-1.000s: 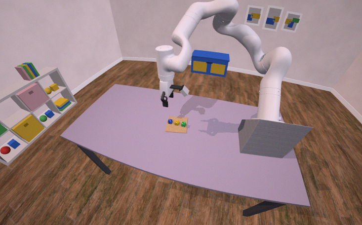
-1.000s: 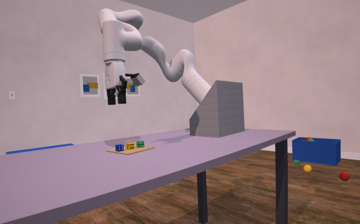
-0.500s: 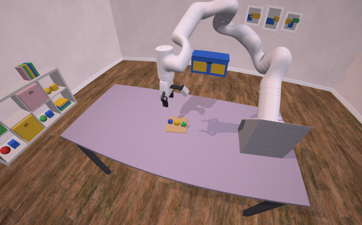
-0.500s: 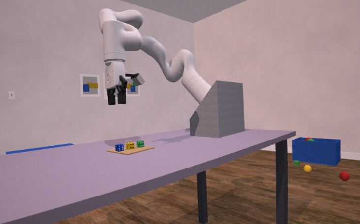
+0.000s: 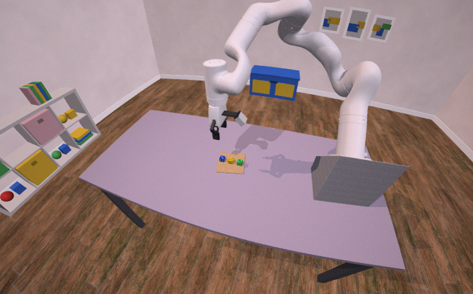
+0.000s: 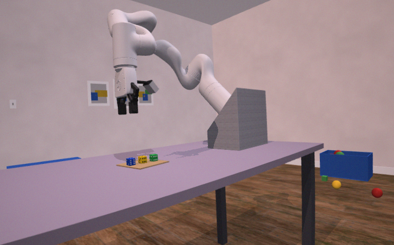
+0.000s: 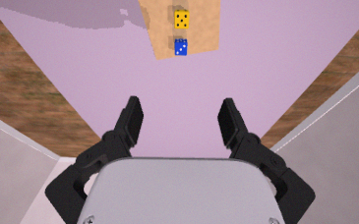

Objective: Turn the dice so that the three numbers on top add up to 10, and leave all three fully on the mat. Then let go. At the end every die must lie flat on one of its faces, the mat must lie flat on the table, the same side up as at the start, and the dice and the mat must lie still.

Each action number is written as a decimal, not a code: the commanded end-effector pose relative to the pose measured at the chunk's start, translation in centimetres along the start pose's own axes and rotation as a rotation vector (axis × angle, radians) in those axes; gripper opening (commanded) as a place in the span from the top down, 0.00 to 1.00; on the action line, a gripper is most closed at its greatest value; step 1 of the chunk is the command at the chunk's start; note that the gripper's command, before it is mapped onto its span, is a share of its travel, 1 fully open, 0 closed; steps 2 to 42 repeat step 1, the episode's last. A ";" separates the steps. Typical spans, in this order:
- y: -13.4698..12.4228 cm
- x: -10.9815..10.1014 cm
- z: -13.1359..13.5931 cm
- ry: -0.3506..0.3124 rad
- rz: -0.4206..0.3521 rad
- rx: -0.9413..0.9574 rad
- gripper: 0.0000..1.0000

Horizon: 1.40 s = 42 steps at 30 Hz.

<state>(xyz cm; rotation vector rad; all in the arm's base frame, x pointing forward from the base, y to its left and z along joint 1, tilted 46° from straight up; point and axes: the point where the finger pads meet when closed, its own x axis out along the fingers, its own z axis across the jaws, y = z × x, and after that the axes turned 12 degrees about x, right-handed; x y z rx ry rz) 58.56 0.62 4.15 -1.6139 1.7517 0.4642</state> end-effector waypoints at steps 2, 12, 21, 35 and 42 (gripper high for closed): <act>-0.1 -0.1 0.0 -0.001 -0.001 0.001 0.00; -0.1 -0.1 0.0 -0.001 -0.001 0.001 0.00; -0.1 -0.1 0.0 -0.001 -0.001 0.001 0.00; -0.1 -0.1 0.0 -0.001 -0.001 0.001 0.00; -0.1 -0.1 0.0 -0.001 -0.001 0.001 0.00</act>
